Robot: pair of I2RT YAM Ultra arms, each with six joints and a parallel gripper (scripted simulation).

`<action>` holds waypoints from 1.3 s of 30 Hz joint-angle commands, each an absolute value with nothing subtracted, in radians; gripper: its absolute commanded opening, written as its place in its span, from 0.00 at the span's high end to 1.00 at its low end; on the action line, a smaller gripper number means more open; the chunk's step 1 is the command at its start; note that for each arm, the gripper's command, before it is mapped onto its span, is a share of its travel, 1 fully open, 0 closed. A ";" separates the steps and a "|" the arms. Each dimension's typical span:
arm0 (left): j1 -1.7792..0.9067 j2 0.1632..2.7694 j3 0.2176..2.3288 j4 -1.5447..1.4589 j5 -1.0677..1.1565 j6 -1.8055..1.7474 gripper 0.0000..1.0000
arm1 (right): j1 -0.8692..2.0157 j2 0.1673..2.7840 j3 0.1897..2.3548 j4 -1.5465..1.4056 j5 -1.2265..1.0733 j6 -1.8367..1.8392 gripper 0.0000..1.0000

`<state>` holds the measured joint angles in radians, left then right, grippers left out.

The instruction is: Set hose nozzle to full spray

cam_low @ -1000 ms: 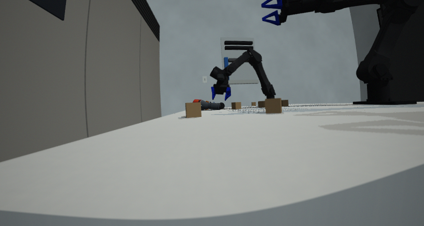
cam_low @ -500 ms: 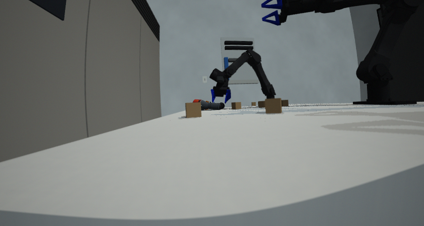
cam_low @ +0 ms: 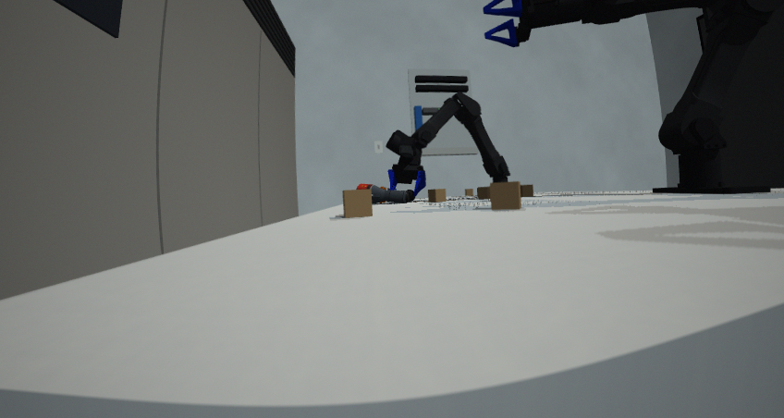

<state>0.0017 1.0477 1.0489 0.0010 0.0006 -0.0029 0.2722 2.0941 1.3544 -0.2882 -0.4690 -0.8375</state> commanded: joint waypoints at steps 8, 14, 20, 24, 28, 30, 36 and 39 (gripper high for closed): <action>-0.006 1.021 1.079 0.002 -0.004 0.001 0.00 | 0.286 2.096 1.404 -0.279 -0.473 -0.817 0.22; -0.006 1.021 1.079 0.002 -0.004 0.001 0.00 | 0.283 2.110 1.400 -0.260 -0.473 -0.817 0.64; -0.006 1.021 1.079 0.002 -0.004 0.001 0.00 | 0.284 2.100 1.408 -0.243 -0.474 -0.819 0.64; -0.006 1.021 1.079 0.002 -0.004 0.001 0.00 | 0.284 2.100 1.408 -0.243 -0.474 -0.819 0.64; -0.006 1.021 1.079 0.002 -0.004 0.001 0.00 | 0.285 2.088 1.411 -0.281 -0.473 -0.818 0.64; -0.006 1.021 1.079 0.002 -0.004 0.001 0.00 | 0.285 2.088 1.411 -0.281 -0.473 -0.818 0.64; -0.006 1.021 1.079 0.002 -0.004 0.001 0.00 | 0.288 2.069 1.426 -0.335 -0.474 -0.820 0.64; -0.006 1.021 1.079 0.002 -0.004 0.001 0.00 | 0.270 2.052 1.422 -0.288 -0.478 -0.835 0.64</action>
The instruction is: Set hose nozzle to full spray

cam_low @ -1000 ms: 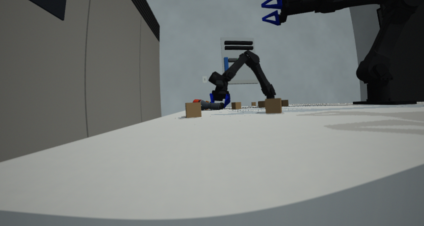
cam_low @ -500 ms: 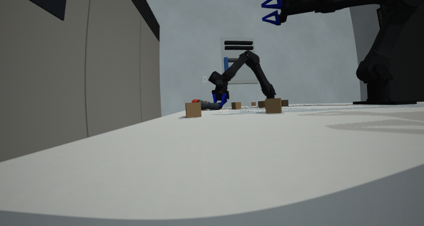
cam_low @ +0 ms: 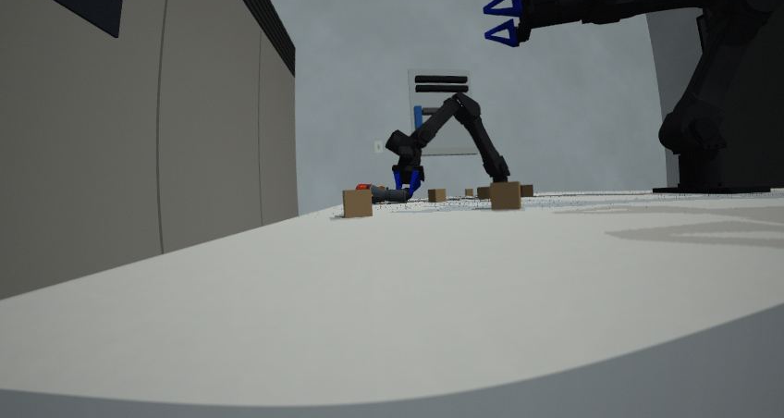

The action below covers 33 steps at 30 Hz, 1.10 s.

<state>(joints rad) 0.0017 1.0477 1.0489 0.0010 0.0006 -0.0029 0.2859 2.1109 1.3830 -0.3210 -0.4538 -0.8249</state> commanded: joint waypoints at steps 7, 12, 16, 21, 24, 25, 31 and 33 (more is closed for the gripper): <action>-0.006 1.021 1.079 0.002 -0.004 0.001 0.00 | 0.299 2.039 1.412 -0.271 -0.481 -0.829 0.64; -0.006 1.021 1.079 0.002 -0.004 0.001 0.00 | 0.272 2.039 1.413 -0.272 -0.479 -0.831 0.64; -0.006 1.021 1.079 0.002 -0.004 0.001 0.00 | 0.298 2.038 1.411 -0.270 -0.480 -0.822 0.64; -0.006 1.021 1.079 0.002 -0.004 0.001 0.00 | 0.290 2.037 1.411 -0.270 -0.479 -0.824 0.64; -0.006 1.021 1.079 0.002 -0.004 0.001 0.00 | 0.289 2.036 1.411 -0.270 -0.479 -0.827 0.64; -0.006 1.021 1.079 0.002 -0.004 0.001 0.00 | 0.289 2.036 1.411 -0.270 -0.479 -0.827 0.64; -0.006 1.021 1.079 0.002 -0.004 0.001 0.00 | 0.300 2.036 1.411 -0.269 -0.480 -0.820 0.64; -0.006 1.021 1.079 0.002 -0.004 0.001 0.00 | 0.302 2.035 1.410 -0.269 -0.480 -0.820 0.64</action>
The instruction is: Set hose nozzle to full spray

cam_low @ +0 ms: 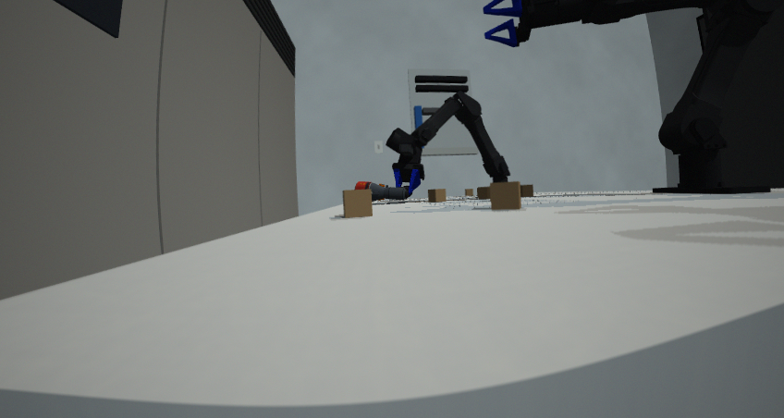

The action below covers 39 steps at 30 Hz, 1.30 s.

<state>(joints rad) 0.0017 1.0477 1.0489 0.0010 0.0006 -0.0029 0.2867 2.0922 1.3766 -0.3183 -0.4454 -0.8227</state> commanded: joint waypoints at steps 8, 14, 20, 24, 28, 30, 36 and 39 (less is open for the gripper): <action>-0.006 1.021 1.079 0.002 -0.004 0.001 0.00 | 0.290 2.036 1.411 -0.270 -0.479 -0.825 0.64; -0.006 1.021 1.079 0.002 -0.004 0.001 0.00 | 0.289 2.036 1.411 -0.270 -0.479 -0.825 0.64; -0.006 1.021 1.079 0.002 -0.004 0.001 0.00 | 0.289 2.036 1.411 -0.270 -0.479 -0.826 0.64; -0.006 1.021 1.079 0.002 -0.004 0.001 0.00 | 0.287 2.046 1.420 -0.309 -0.461 -0.822 0.64; -0.006 1.021 1.079 0.002 -0.004 0.001 0.00 | 0.306 2.042 1.425 -0.305 -0.461 -0.813 0.64; -0.006 1.021 1.079 0.002 -0.004 0.001 0.00 | 0.307 2.044 1.435 -0.311 -0.462 -0.808 0.64; -0.006 1.021 1.079 0.002 -0.004 0.001 0.00 | 0.325 2.068 1.480 -0.350 -0.455 -0.787 0.64; -0.006 1.021 1.079 0.002 -0.004 0.001 0.00 | 0.342 2.106 1.520 -0.369 -0.447 -0.770 0.64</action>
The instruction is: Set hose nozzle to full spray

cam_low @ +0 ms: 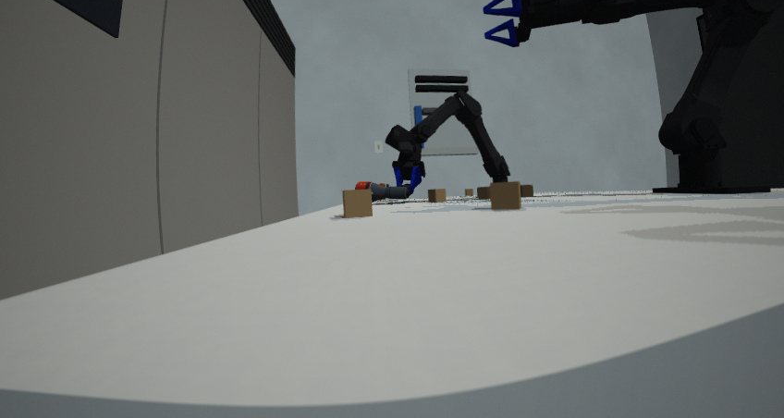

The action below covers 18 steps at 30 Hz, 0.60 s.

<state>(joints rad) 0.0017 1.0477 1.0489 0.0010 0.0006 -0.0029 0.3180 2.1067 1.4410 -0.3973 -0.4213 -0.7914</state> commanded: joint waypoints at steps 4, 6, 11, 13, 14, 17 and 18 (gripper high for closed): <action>-0.006 1.021 1.079 0.002 -0.004 0.001 0.00 | 0.356 2.093 1.553 -0.397 -0.440 -0.754 0.64; -0.006 1.021 1.079 0.002 -0.004 0.001 0.00 | 0.372 2.072 1.599 -0.435 -0.430 -0.740 0.64; -0.006 1.021 1.079 0.002 -0.004 0.001 0.00 | 0.465 2.105 1.665 -0.465 -0.245 -0.492 0.64; -0.006 1.021 1.079 0.002 -0.004 0.001 0.00 | 0.506 2.123 1.692 -0.475 -0.191 -0.423 0.64; -0.006 1.021 1.079 0.002 -0.004 0.001 0.00 | 0.526 2.122 1.706 -0.482 -0.166 -0.390 0.64; -0.006 1.021 1.079 0.002 -0.004 0.001 0.00 | 0.587 2.134 1.749 -0.519 -0.084 -0.292 0.64; -0.006 1.021 1.079 0.002 -0.004 0.001 0.00 | 0.606 2.136 1.763 -0.527 -0.059 -0.259 0.64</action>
<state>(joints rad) 0.0017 1.0477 1.0489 0.0010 0.0006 -0.0029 0.5598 2.1597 1.6871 -0.5323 -0.1547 -0.4038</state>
